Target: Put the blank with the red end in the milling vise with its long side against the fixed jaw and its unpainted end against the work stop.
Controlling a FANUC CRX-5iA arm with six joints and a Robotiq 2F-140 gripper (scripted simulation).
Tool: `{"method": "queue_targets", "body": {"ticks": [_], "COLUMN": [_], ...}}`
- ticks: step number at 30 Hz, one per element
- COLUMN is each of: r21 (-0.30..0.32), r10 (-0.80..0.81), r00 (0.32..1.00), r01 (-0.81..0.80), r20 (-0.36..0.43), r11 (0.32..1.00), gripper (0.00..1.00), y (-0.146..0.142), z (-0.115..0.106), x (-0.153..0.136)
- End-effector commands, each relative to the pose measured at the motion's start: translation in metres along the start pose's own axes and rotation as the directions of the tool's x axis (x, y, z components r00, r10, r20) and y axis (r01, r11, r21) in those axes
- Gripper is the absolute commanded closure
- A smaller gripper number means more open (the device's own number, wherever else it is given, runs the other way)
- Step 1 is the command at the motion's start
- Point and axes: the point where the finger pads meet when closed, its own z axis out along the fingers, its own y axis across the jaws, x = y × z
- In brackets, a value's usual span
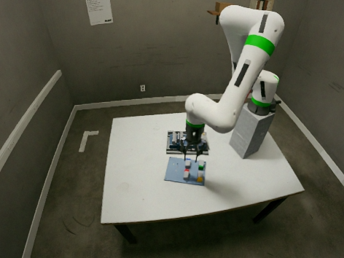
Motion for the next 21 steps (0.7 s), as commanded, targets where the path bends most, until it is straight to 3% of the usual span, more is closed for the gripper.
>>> {"method": "queue_targets", "body": {"ticks": [1, 5, 19, 21], "r21": [0.001, 0.001, 0.001, 0.001], "r10": [0.0, 0.0, 0.0, 0.0], "r00": [1.0, 1.0, 1.0, 1.0], "r01": [0.0, 0.0, 0.0, 0.0], "r20": [0.001, 0.001, 0.001, 0.001], "r11": [1.0, 1.0, 1.0, 1.0], "gripper": [0.55, 0.55, 0.55, 0.55], "y": [-0.003, -0.004, -0.015, -0.015], "z": [0.011, 0.015, 0.068, 0.068], "x": [-0.004, -0.005, -0.018, -0.018]}}
